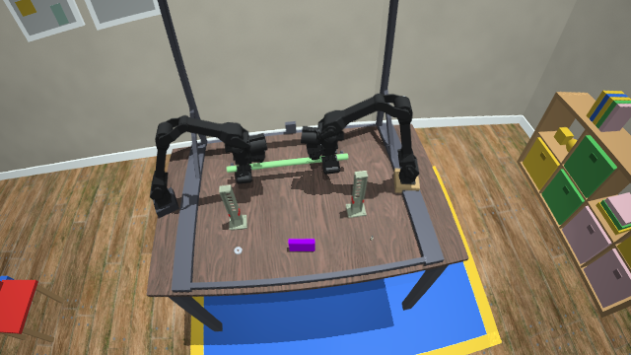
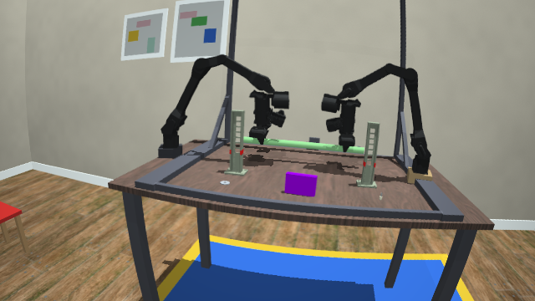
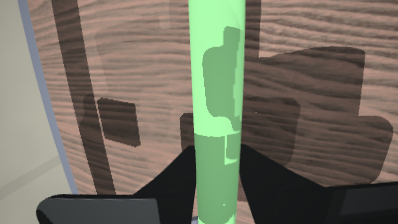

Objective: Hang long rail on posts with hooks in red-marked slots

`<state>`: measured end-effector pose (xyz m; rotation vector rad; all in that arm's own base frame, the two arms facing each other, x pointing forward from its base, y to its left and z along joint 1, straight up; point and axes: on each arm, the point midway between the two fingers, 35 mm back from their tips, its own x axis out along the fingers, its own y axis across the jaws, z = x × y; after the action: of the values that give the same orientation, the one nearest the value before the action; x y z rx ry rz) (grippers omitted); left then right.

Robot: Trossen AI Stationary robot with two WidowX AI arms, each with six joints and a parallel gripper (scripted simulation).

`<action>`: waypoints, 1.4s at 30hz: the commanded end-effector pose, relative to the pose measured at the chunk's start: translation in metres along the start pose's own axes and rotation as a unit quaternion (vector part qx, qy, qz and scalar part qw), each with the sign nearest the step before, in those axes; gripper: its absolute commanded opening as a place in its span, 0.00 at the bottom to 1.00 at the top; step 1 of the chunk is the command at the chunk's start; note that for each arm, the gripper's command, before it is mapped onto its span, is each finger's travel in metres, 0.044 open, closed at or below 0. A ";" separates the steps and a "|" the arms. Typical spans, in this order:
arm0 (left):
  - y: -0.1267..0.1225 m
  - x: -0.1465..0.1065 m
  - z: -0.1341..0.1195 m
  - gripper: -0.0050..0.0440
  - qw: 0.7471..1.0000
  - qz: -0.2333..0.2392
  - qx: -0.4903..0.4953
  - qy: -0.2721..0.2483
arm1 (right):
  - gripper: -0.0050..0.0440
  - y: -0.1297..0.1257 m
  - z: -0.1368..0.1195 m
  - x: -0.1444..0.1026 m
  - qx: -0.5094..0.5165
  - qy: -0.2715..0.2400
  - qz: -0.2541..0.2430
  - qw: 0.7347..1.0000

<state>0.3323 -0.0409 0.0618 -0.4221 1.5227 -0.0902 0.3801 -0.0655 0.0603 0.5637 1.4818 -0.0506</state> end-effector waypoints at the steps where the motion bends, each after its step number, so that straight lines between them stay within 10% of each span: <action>1: -0.005 -0.011 0.002 0.00 1.000 -0.024 0.008 -0.018 | 0.00 0.004 0.002 -0.015 -0.007 -0.021 0.021 1.000; 42: 0.015 0.043 0.004 0.00 1.000 -0.024 0.008 -0.018 | 0.00 -0.013 0.004 0.035 -0.007 -0.020 0.021 1.000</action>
<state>0.3323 -0.0397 0.0176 -0.4431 1.4976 -0.1199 0.3788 -0.0660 0.0206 0.5833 1.4583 -0.0246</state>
